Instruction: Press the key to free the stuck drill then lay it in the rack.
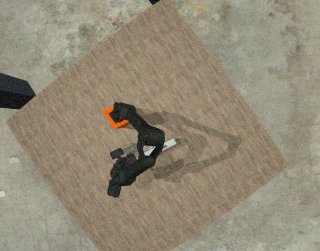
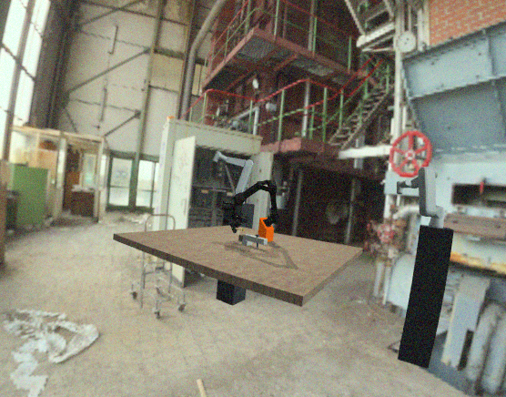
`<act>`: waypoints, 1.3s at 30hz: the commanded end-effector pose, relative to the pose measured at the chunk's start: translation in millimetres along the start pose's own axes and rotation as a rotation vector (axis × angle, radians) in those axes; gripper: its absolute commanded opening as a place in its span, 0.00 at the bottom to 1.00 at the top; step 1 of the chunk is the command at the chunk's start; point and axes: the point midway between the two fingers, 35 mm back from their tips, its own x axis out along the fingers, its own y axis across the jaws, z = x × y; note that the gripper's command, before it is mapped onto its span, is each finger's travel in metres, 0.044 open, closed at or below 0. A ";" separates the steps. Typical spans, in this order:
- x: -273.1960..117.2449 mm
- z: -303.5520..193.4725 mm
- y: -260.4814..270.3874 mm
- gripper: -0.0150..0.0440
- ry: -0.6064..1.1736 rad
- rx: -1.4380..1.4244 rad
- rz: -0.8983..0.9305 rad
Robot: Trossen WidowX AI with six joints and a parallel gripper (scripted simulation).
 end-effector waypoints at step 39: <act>5.9 -16.5 66.5 0.25 0.005 -0.001 -0.001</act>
